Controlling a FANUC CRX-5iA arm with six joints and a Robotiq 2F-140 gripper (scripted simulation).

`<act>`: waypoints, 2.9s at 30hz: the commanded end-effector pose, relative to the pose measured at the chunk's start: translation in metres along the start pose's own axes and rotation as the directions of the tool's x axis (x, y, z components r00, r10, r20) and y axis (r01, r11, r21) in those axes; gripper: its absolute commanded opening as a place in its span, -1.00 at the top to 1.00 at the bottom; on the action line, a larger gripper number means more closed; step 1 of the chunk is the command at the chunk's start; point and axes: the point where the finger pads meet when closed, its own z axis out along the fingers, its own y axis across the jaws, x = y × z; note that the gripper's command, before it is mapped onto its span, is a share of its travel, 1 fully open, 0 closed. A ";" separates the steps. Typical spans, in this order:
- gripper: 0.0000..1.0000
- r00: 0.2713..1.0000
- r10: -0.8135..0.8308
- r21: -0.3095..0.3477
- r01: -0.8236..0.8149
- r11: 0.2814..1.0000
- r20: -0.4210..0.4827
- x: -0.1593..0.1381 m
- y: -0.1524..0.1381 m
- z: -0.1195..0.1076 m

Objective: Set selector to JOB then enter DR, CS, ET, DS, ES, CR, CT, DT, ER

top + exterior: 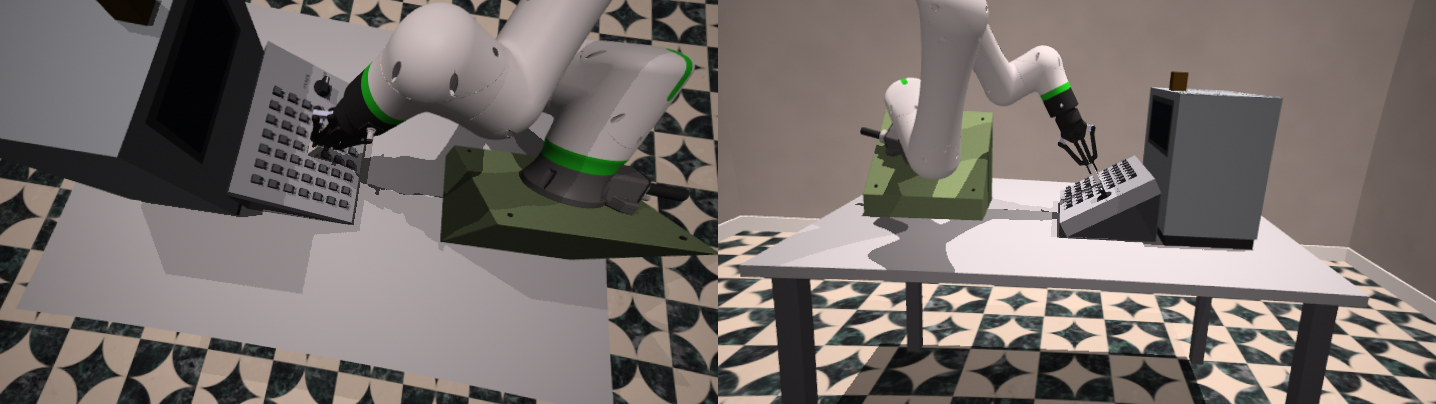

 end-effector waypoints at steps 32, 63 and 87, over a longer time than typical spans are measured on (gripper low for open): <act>1.00 1.000 0.000 0.000 0.000 1.000 0.000 0.000 0.000 -0.035; 1.00 1.000 0.000 0.000 0.000 1.000 0.000 -0.034 -0.068 -0.026; 1.00 1.000 0.000 0.000 0.000 1.000 0.000 -0.034 -0.068 -0.013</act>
